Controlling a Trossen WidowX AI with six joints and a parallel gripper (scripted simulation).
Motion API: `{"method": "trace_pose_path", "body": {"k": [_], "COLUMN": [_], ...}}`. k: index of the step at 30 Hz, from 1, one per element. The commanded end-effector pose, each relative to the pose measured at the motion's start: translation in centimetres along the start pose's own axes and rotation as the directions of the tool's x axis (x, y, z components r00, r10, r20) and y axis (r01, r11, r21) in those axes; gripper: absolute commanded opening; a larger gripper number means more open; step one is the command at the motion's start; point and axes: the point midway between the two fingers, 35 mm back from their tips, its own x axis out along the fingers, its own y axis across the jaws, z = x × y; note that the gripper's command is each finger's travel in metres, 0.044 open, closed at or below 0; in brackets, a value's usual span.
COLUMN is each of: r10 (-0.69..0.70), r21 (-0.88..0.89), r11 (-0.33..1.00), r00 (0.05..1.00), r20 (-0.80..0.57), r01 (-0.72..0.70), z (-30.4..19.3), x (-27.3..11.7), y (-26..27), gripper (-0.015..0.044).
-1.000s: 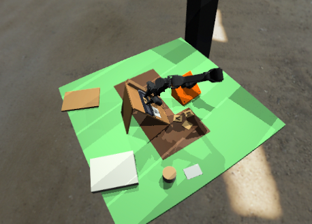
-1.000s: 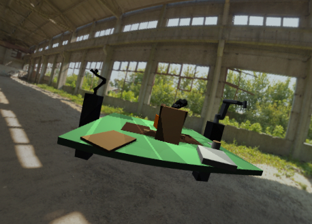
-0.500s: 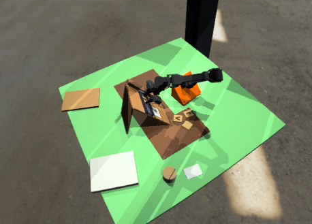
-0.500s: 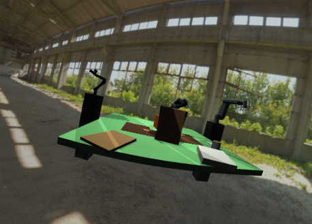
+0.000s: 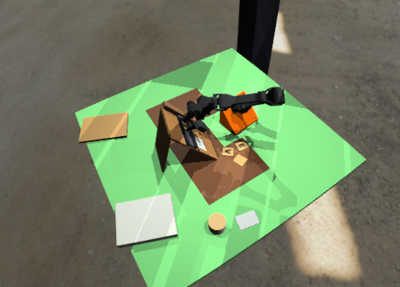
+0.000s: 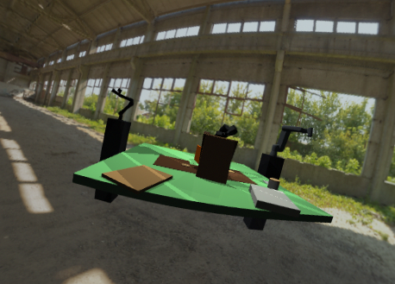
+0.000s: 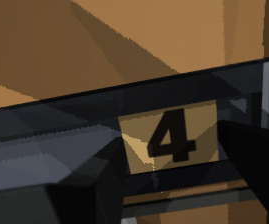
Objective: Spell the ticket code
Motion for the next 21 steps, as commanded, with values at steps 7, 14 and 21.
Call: {"method": "trace_pose_path", "body": {"k": [7,14,21], "r10": [0.002,0.002,-0.001], "r21": [-0.005,-0.005,0.000], "r11": [1.000,1.000,1.000], "r00": [1.000,1.000,1.000], "r20": [0.000,0.000,0.000], "r01": [-0.002,-0.002,0.001], "z": [0.0,0.0,0.0], "x": [0.0,0.0,0.0], "y": [-0.7,-1.3,-1.3], "gripper": [0.0000,0.0000,0.0105]}}
